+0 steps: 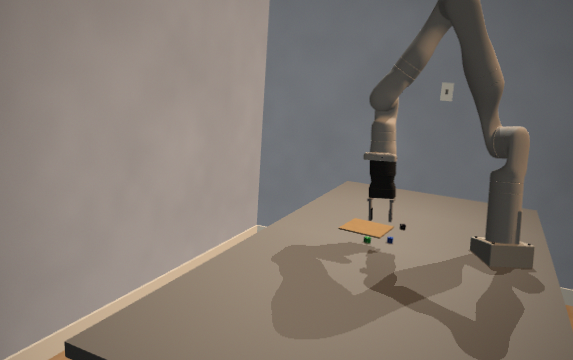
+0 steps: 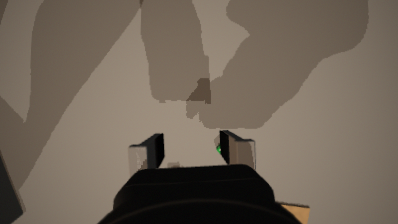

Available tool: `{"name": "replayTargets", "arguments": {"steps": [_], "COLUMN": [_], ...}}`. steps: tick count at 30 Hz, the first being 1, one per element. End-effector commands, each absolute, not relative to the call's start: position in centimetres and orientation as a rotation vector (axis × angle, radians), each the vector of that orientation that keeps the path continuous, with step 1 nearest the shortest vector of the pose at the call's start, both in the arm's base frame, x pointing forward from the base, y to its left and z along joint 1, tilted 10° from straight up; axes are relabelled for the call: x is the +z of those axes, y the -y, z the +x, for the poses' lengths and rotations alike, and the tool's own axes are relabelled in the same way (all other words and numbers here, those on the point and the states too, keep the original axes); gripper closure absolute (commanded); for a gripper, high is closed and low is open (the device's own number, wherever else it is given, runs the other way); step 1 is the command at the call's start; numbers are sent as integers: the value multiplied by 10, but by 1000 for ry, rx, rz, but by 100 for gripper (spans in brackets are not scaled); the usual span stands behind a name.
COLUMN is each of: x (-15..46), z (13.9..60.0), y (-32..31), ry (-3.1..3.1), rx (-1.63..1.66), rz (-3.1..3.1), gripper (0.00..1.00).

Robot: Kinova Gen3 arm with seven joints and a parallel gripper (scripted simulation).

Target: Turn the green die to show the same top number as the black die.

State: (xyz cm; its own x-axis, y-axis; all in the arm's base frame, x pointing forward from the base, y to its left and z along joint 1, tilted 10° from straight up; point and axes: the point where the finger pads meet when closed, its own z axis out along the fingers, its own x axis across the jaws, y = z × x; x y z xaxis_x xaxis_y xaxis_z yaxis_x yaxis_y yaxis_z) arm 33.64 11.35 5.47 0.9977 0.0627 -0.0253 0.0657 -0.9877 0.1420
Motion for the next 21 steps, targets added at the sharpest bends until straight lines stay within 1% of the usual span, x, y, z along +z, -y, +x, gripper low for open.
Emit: {"name": "replayTargets", "arguments": {"steps": [1,4,16,21], "x": [52,52,53,54], "z": [339,341,357,360], "y": [-114,-113,-103,-101], "ry": [96,160,779,886], "rx": [3,14,126,147], "rz": [2991,2988,2897,2870], "gripper": [0,0,0,0]}}
